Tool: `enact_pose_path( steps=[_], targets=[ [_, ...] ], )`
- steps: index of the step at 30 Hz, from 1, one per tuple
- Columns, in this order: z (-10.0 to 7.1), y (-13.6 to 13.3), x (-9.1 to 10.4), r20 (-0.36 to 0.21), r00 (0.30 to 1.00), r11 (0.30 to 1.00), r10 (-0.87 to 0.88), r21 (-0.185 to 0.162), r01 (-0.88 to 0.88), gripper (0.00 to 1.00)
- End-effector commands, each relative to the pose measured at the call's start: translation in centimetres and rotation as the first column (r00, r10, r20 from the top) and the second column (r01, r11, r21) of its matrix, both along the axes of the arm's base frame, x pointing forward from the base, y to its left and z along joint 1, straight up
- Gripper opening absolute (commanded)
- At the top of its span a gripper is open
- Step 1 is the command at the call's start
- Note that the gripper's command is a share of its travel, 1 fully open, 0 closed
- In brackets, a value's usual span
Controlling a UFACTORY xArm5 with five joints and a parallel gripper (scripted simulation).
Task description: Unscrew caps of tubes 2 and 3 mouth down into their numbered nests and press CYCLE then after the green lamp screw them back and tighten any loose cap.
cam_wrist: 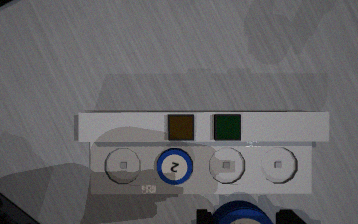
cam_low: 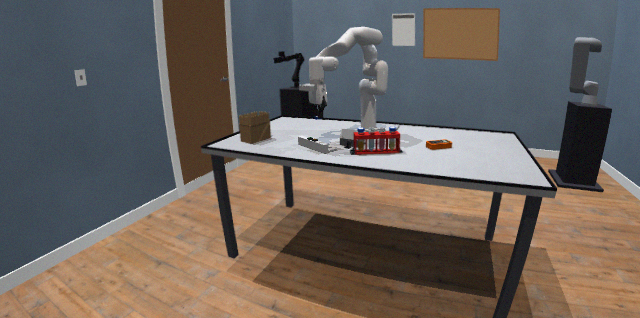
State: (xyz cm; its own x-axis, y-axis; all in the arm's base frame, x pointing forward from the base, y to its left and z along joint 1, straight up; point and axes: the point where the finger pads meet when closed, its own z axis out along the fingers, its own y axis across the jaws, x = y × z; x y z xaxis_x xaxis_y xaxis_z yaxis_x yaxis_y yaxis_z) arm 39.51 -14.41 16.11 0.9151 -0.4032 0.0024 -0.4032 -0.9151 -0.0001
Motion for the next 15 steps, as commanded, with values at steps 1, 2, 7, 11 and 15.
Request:
enact_pose_path(
  steps=[1,2,7,11,15],
  targets=[
    [0.1,-1.8,0.3,0.001,1.000,1.000,0.004,-0.001,-0.004,0.00],
    [0.1,-1.8,0.3,0.001,1.000,1.000,0.004,-0.001,-0.004,0.00],
    [0.1,-1.8,0.3,0.001,1.000,1.000,0.004,-0.001,-0.004,0.00],
    [-1.4,-1.8,0.3,0.001,1.000,1.000,0.004,-0.001,-0.004,0.00],
    [-2.9,-1.8,0.3,0.001,1.000,1.000,0.004,-0.001,-0.004,0.00]
  ],
)
